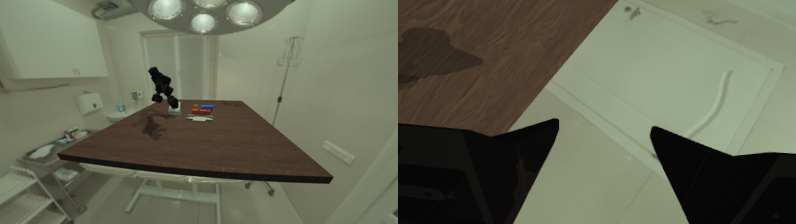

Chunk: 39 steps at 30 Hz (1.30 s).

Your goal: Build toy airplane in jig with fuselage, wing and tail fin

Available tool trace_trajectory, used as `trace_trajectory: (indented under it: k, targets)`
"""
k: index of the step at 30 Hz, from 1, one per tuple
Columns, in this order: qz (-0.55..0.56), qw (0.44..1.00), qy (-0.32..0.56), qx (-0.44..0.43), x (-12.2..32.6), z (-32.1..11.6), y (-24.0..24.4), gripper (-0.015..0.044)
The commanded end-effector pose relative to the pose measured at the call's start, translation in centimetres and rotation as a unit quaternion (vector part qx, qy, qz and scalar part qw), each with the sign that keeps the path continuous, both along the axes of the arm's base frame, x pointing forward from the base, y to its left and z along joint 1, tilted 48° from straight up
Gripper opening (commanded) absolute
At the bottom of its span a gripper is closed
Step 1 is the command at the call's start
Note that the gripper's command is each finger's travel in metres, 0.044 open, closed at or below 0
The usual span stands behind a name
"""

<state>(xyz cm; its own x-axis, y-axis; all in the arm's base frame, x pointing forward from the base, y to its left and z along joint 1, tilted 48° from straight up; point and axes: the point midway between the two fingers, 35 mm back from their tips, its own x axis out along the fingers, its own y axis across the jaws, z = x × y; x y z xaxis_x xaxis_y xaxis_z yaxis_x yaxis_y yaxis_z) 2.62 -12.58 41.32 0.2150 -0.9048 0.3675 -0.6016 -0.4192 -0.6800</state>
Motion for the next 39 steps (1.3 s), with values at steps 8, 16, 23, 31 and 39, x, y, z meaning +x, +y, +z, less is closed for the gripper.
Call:
trace_trajectory:
  k: [8, 16, 23, 31, 39]
  targets:
    - [0.123, 0.961, -0.119, 0.217, 6.7, -4.3, -4.8, 0.044]
    - [0.133, 0.827, -0.228, 0.497, 16.8, -12.8, -5.5, 0.044]
    - [0.022, 0.725, -0.271, 0.633, 23.1, -20.7, -1.4, 0.044]
    - [-0.123, 0.685, -0.301, 0.651, 26.1, -28.1, 5.0, 0.044]
    - [-0.215, 0.715, -0.348, 0.567, 25.9, -34.4, 11.7, 0.044]
